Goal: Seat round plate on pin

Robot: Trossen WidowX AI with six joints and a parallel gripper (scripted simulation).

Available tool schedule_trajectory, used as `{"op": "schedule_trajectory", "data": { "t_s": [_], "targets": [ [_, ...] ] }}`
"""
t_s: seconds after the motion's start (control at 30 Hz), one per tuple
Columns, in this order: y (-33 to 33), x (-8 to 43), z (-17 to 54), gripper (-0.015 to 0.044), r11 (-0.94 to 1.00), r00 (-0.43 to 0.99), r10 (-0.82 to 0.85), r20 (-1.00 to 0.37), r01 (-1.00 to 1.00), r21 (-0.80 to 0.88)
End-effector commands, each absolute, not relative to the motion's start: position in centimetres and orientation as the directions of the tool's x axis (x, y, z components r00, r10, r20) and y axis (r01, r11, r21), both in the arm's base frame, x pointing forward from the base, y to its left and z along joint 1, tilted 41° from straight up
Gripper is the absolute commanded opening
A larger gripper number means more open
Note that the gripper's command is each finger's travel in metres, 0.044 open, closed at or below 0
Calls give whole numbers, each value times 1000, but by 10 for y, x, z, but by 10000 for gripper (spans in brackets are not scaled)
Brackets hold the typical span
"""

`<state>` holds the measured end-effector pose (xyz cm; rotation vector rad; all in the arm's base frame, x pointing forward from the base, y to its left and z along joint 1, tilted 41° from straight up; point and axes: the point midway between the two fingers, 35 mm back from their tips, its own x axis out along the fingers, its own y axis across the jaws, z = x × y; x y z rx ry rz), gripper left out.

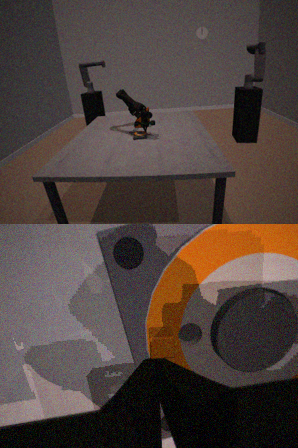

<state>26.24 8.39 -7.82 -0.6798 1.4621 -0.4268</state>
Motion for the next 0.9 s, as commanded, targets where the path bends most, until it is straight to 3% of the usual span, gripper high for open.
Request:
{"op": "schedule_trajectory", "data": {
  "t_s": [0.0, 0.87],
  "targets": [
    [85, 269, -79, 0, 743, 92, -648, -756, -138, -655],
    [84, 297, -74, 0, 743, 93, -649, -755, -137, -655]
  ]
}}
